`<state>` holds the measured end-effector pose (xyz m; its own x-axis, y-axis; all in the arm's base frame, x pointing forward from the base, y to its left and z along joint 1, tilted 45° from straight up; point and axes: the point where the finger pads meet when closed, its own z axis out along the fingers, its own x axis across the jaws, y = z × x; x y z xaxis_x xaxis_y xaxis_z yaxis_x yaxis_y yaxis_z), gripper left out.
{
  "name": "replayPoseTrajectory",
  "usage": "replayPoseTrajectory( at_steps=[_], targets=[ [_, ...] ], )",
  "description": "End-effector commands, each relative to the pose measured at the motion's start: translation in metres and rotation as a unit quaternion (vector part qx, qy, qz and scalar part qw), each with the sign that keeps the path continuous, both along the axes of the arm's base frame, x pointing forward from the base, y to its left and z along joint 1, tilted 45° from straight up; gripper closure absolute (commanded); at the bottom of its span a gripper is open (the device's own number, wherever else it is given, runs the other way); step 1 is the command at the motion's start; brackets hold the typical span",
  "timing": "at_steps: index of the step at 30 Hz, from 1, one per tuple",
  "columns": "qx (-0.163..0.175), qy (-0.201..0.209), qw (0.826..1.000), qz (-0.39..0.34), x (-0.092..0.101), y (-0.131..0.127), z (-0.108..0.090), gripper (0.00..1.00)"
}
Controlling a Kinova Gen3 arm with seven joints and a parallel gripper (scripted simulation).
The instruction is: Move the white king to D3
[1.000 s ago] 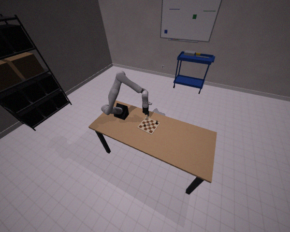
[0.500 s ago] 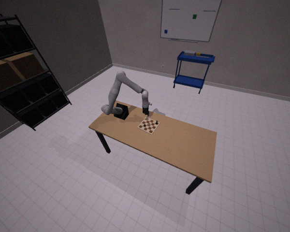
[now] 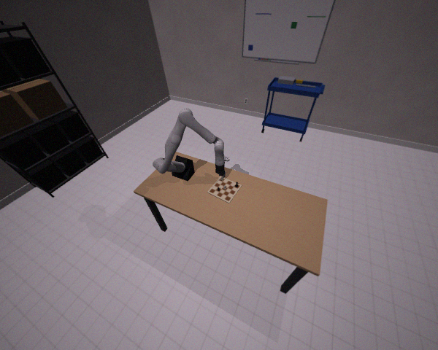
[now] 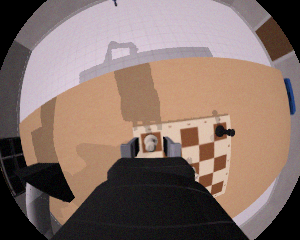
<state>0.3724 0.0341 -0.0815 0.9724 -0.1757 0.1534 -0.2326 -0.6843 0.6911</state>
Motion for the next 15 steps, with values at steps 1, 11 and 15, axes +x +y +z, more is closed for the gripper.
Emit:
replayPoseTrajectory(
  at_steps=[1, 11, 15],
  targets=[
    [0.0, 0.001, 1.0, -0.004, -0.0023, -0.0062, -0.0048, 0.21],
    [0.0, 0.001, 1.0, -0.004, -0.0024, -0.008, -0.0066, 0.21],
    [0.0, 0.001, 1.0, -0.004, -0.0024, -0.008, -0.0066, 0.21]
  ],
)
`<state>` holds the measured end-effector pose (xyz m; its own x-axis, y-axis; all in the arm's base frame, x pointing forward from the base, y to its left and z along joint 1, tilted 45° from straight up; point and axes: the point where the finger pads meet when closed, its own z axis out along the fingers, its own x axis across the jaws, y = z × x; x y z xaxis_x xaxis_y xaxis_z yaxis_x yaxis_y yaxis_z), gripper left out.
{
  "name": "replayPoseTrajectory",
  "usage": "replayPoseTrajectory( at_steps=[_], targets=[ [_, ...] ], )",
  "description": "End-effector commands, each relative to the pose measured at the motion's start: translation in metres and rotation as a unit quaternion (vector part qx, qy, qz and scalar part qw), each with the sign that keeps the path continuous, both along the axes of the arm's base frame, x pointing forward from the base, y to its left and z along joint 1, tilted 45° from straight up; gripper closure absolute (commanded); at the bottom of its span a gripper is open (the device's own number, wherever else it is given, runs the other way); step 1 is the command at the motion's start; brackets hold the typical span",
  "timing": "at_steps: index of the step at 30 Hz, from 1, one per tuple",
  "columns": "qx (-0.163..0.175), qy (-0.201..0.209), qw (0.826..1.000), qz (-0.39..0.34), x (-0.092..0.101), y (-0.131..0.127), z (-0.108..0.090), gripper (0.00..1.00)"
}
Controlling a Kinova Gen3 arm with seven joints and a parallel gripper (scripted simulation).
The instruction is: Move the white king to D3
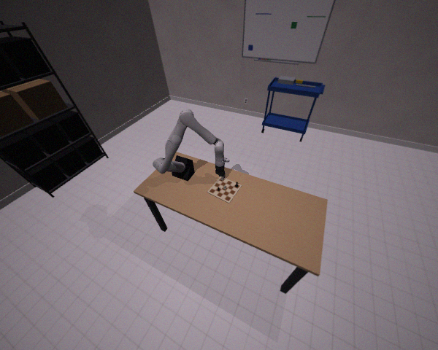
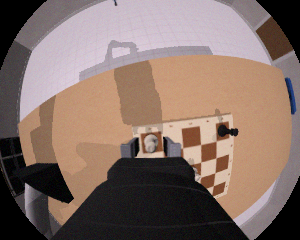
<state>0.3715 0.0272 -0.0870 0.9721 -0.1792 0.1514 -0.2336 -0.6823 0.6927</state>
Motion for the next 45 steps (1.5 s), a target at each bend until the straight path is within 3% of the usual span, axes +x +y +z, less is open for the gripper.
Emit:
replayPoseTrajectory(
  at_steps=[1, 26, 27, 45],
  targets=[
    [0.001, 0.0, 1.0, -0.002, -0.0016, -0.0011, -0.0012, 0.21],
    [0.001, 0.0, 1.0, -0.002, -0.0016, -0.0011, -0.0012, 0.21],
    [0.001, 0.0, 1.0, -0.002, -0.0016, -0.0011, -0.0012, 1.0],
    [0.001, 0.0, 1.0, -0.002, -0.0016, -0.0011, -0.0012, 1.0]
  ],
)
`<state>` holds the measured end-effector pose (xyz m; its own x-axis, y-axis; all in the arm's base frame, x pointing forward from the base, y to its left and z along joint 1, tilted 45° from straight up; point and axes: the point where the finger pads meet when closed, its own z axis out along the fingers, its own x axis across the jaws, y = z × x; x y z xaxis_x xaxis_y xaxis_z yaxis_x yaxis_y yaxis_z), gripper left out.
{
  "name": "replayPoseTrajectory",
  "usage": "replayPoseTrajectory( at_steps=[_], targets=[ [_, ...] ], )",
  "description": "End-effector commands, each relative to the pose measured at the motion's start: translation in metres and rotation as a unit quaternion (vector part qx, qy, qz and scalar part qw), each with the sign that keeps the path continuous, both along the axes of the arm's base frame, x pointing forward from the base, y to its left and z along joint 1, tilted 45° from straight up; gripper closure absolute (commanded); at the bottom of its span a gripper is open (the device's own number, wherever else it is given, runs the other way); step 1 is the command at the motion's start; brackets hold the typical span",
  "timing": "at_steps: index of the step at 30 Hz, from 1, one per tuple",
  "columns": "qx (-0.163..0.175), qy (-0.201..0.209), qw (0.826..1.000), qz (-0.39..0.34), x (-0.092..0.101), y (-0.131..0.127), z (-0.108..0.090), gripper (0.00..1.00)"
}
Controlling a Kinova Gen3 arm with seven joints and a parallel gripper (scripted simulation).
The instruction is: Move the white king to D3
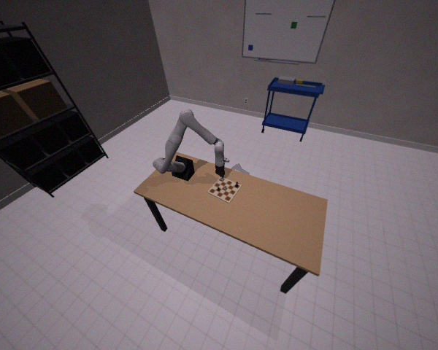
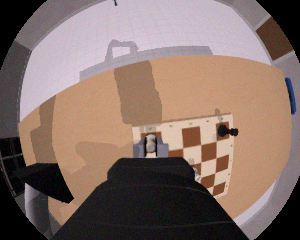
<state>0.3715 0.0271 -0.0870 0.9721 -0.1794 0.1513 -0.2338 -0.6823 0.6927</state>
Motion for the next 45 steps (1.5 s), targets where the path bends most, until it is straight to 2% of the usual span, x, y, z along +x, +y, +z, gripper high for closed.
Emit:
replayPoseTrajectory(
  at_steps=[1, 22, 26, 37, 45],
  targets=[
    [0.001, 0.0, 1.0, -0.002, -0.002, -0.001, -0.001, 1.0],
    [0.002, -0.001, 1.0, 0.0, 0.0, 0.003, 0.002, 1.0],
    [0.003, -0.001, 1.0, 0.001, 0.002, 0.016, 0.012, 1.0],
    [0.003, -0.001, 1.0, 0.001, 0.002, 0.063, 0.059, 1.0],
    [0.003, -0.001, 1.0, 0.001, 0.003, 0.073, 0.069, 1.0]
  ],
)
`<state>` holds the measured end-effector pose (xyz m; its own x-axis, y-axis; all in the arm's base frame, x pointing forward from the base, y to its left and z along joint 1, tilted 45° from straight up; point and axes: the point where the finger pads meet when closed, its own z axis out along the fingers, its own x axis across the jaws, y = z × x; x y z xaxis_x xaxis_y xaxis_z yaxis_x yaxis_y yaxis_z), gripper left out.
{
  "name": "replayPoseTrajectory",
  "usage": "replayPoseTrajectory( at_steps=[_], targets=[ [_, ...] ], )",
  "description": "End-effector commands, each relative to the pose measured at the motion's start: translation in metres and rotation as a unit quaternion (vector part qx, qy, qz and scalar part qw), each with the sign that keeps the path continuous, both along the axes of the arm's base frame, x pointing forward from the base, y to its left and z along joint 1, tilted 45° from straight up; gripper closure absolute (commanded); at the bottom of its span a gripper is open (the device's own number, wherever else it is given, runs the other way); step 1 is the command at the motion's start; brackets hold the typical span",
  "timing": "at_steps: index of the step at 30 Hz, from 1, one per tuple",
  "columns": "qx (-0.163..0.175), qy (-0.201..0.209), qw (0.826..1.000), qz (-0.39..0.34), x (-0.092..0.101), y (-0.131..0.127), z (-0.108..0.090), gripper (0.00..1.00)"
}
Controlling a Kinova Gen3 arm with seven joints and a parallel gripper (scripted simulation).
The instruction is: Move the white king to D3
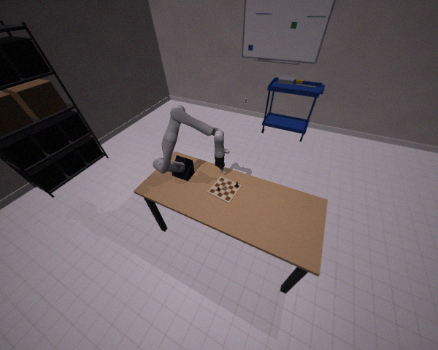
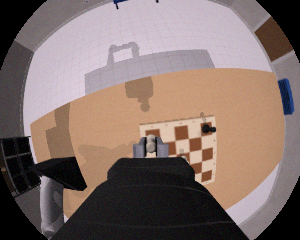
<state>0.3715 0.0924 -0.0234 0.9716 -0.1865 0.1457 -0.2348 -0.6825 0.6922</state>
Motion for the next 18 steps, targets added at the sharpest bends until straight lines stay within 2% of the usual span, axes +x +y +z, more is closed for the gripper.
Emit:
replayPoseTrajectory(
  at_steps=[1, 12, 15, 18],
  targets=[
    [0.001, -0.003, 1.0, 0.005, 0.003, 0.007, 0.005, 1.0],
    [0.001, -0.007, 1.0, -0.001, 0.003, 0.005, 0.007, 1.0],
    [-0.001, -0.046, 0.998, -0.042, 0.014, -0.01, 0.021, 1.0],
    [-0.004, -0.122, 0.985, -0.119, 0.035, -0.039, 0.049, 1.0]
  ],
)
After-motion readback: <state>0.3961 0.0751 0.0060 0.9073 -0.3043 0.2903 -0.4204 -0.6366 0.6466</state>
